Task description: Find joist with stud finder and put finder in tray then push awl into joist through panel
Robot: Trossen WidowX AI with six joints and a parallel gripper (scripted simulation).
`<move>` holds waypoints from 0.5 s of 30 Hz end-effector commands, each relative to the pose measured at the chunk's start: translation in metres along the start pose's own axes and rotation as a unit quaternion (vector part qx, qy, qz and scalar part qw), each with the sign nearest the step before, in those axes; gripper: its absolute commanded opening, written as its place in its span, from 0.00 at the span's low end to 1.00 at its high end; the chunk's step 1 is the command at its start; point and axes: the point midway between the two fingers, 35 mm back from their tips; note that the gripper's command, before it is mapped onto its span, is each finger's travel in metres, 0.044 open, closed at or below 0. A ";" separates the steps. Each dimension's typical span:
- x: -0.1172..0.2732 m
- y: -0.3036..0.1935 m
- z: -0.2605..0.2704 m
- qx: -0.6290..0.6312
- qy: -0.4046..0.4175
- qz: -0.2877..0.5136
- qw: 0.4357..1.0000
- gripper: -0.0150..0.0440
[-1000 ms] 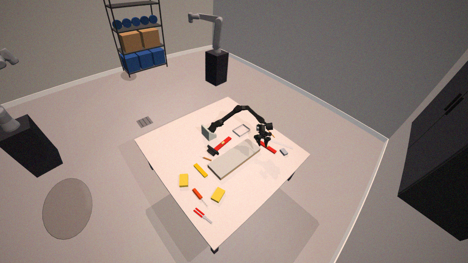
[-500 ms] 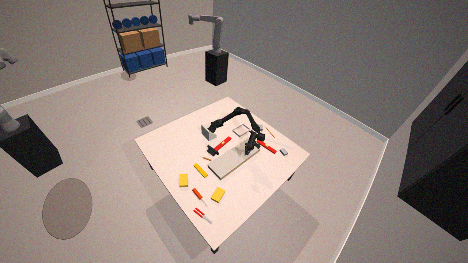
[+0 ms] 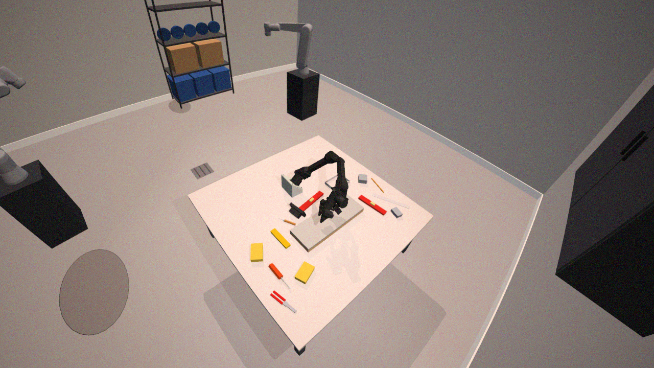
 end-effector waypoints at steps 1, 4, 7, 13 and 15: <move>-0.031 -0.062 0.005 0.125 0.098 -0.014 0.987 1.00; -0.042 -0.086 0.012 0.177 0.135 -0.038 0.974 1.00; -0.052 -0.109 0.020 0.227 0.167 -0.072 0.957 1.00; -0.066 -0.148 0.042 0.318 0.207 -0.167 0.910 1.00; -0.069 -0.159 0.051 0.346 0.210 -0.206 0.891 1.00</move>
Point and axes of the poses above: the point midway between the two fingers, 35 mm back from their tips, its own x axis back along the fingers, its own z axis across the jaws, y = z × x, and after that the axes turned 13 degrees about -x, right-handed
